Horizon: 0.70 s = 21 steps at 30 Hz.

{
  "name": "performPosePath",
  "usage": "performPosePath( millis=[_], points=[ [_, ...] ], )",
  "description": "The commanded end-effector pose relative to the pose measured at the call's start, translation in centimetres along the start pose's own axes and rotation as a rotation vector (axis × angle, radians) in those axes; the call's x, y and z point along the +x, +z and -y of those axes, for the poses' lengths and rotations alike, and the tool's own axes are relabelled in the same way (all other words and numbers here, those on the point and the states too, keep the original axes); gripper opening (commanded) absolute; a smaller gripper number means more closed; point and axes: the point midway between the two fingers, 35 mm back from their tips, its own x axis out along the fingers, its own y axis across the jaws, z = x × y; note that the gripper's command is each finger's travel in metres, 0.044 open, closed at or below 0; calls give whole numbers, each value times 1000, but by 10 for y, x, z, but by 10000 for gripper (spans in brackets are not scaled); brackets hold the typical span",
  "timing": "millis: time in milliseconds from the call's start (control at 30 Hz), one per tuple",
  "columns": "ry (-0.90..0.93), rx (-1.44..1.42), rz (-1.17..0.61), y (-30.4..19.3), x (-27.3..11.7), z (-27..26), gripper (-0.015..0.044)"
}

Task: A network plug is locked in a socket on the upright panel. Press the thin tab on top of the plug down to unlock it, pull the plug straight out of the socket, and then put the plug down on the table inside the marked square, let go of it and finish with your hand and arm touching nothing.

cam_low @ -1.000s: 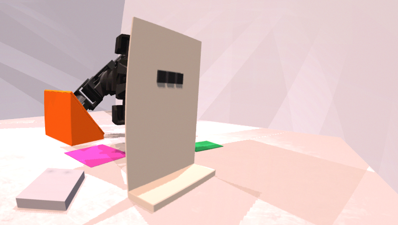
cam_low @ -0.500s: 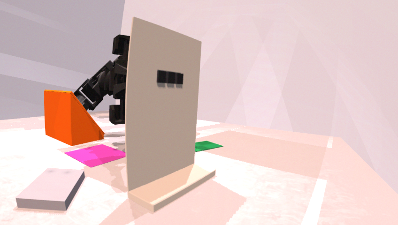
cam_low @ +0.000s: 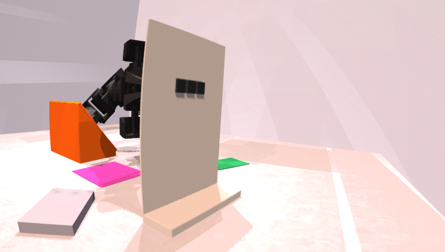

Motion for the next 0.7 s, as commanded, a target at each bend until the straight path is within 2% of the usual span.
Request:
performPosePath(
  millis=[0, 667],
  points=[
    [3, -5, 2, -1, -3, -1, 0],
    [1, -1, -1, -4, -10, 8, 0]
  ],
)
